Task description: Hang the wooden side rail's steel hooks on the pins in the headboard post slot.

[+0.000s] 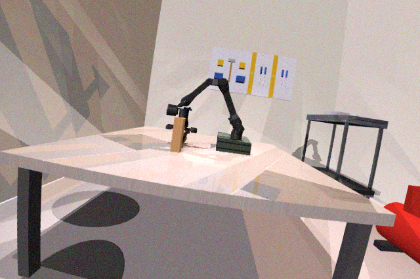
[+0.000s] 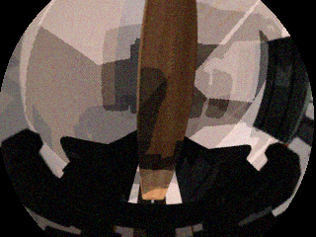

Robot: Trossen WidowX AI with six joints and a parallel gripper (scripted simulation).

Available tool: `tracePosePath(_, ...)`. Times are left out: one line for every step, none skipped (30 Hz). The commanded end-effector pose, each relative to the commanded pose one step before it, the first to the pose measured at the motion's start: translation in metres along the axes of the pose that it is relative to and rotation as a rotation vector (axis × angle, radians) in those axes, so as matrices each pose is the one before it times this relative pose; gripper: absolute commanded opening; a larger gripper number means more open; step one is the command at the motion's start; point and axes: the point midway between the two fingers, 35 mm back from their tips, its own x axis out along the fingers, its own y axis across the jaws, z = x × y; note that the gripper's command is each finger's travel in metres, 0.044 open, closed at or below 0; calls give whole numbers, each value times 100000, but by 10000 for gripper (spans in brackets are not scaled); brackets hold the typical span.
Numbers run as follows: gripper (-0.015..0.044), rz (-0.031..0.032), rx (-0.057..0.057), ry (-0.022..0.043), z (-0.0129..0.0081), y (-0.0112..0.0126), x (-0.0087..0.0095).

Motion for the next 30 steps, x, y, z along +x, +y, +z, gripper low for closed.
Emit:
tracePosePath(0, -290, 4667, -37, 27, -479, 1)
tracePosePath(0, -5, 873, 0, -2, -59, 1)
tracePosePath(0, -5, 873, 0, -2, -59, 1)
tracePosePath(0, -5, 873, 0, -2, -59, 1)
tracePosePath(0, -5, 873, 0, -1, -59, 1)
tracePosePath(0, -4, 792, 0, -1, -54, 1)
tracePosePath(0, -4, 226, 0, 0, -48, 1)
tracePosePath(0, -3, 59, 0, 0, -44, 1)
tracePosePath(0, -3, 20, 0, 0, -43, 1)
tracePosePath(0, -3, 7, 0, 0, -43, 1)
tracePosePath(0, -3, 3, 0, 0, -43, 1)
tracePosePath(0, -3, 1, 0, 0, -43, 1)
tracePosePath(0, -3, 1, 0, 0, -43, -1)
tracePosePath(0, -3, 0, 0, 0, -43, -2)
tracePosePath(0, -3, 0, 0, 0, -43, -2)
tracePosePath(0, -3, 0, 0, 0, -43, -1)
tracePosePath(0, -3, 0, 0, 0, -43, -1)
tracePosePath(0, -3, 0, 0, 0, -43, 0)
tracePosePath(0, -3, 0, 0, 0, -43, 0)
tracePosePath(0, -3, 0, 0, 0, -43, 0)
tracePosePath(0, -3, 0, 0, 0, -43, 0)
tracePosePath(0, -3, 0, 0, 0, -43, 0)
tracePosePath(0, -3, 0, 0, 0, -43, 0)
tracePosePath(0, 714, -969, -41, -45, 509, -9)
tracePosePath(0, 0, 0, 0, 0, 0, 0)
tracePosePath(0, 0, 0, 0, 0, 0, 0)
tracePosePath(0, 0, 0, 0, 0, 0, 0)
tracePosePath(0, 0, 0, 0, 0, 0, 0)
tracePosePath(0, 0, 0, 0, 0, 0, 0)
tracePosePath(0, 0, 0, 0, 0, 0, 0)
